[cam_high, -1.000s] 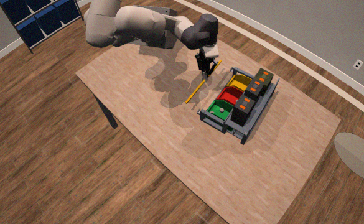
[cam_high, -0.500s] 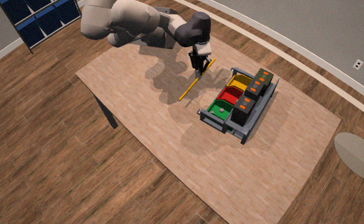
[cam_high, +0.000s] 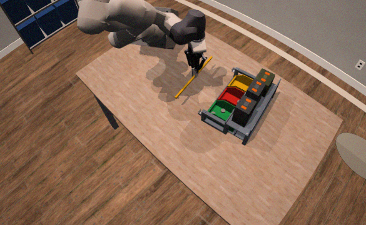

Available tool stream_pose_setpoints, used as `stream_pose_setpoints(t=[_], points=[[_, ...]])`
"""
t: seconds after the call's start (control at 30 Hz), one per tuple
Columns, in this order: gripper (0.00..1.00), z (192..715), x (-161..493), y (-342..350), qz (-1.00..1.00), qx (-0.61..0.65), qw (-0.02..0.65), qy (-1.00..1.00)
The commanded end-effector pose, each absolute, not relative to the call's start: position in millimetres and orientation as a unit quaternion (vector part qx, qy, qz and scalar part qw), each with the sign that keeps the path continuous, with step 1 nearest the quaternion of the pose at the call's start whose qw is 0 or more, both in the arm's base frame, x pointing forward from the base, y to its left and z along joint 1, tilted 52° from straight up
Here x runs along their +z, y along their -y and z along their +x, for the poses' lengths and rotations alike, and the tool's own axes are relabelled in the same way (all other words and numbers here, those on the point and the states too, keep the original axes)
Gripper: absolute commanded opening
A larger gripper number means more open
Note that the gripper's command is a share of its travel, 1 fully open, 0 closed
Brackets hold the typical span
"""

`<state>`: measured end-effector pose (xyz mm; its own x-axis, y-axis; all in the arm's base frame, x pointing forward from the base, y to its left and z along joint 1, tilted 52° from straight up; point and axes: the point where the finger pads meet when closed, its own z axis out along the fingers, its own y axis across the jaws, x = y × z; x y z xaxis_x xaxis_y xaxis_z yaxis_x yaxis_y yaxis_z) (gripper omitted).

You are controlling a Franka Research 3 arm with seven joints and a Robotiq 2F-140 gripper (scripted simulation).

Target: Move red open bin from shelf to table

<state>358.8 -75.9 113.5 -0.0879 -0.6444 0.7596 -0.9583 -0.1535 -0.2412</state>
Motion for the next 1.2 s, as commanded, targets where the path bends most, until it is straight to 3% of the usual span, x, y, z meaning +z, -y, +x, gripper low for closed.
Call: stream_pose_setpoints(t=[0.0, 0.33, 0.5, 0.9, 0.93, 1.07, 1.17], points=[[0.00, 349, 109, 70, 0.645, 0.396, 0.183, 0.628], [0.00, 349, 109, 70, 0.645, 0.396, 0.183, 0.628], [0.00, 296, 91, 72, 0.645, 0.396, 0.183, 0.628], [0.00, 296, 91, 72, 0.645, 0.396, 0.183, 0.628], [0.00, 335, 105, 74, 0.646, 0.397, 0.188, 0.625], [0.00, 294, 90, 72, 0.645, 0.396, 0.183, 0.628], [0.00, 294, 90, 72, 0.645, 0.396, 0.183, 0.628]])
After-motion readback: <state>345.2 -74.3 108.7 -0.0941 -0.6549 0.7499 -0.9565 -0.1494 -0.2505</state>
